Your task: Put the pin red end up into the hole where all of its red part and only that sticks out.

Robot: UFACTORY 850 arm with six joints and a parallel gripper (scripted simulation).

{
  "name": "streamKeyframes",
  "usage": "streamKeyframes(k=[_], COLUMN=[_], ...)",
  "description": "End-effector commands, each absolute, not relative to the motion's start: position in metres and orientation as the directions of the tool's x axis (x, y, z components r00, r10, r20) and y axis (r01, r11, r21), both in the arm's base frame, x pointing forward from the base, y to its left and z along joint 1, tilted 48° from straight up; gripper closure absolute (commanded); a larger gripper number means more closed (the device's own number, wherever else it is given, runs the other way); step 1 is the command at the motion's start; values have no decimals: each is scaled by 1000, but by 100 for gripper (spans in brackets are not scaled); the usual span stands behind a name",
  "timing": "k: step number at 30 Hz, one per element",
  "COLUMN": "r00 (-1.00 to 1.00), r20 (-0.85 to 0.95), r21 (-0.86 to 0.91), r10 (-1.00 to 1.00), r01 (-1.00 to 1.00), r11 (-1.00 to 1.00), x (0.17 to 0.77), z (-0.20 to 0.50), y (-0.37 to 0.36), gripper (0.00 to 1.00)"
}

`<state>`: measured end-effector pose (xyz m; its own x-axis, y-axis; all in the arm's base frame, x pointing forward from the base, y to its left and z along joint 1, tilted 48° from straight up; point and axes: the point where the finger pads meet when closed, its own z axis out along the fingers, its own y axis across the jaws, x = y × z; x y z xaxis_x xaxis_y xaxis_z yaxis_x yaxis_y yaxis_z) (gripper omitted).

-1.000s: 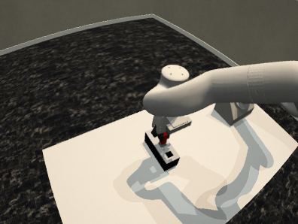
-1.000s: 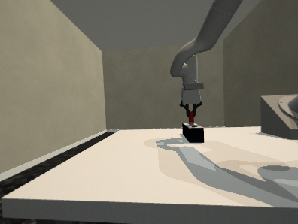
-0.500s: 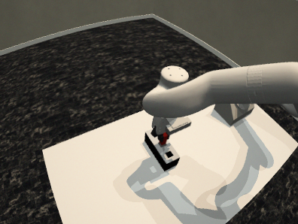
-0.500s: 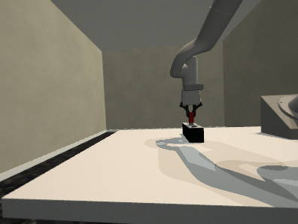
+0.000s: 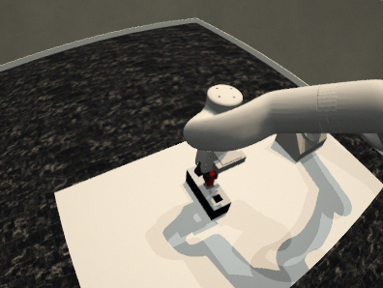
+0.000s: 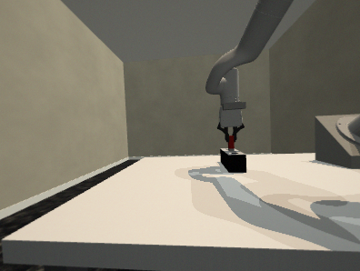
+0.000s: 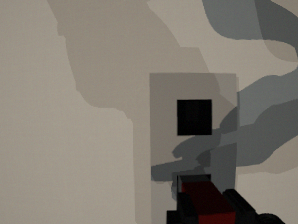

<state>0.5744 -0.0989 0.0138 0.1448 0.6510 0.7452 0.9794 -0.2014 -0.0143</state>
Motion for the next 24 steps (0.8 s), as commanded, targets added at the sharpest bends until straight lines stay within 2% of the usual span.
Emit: streamKeyframes(k=[1,24], r00=[144,144], r20=[745,745], r21=[-13,-13], r10=[651,651], r01=[979,979], r11=[-202,-202], x=[575,576], z=[14,12], y=[-100,-97], gripper=[100,100])
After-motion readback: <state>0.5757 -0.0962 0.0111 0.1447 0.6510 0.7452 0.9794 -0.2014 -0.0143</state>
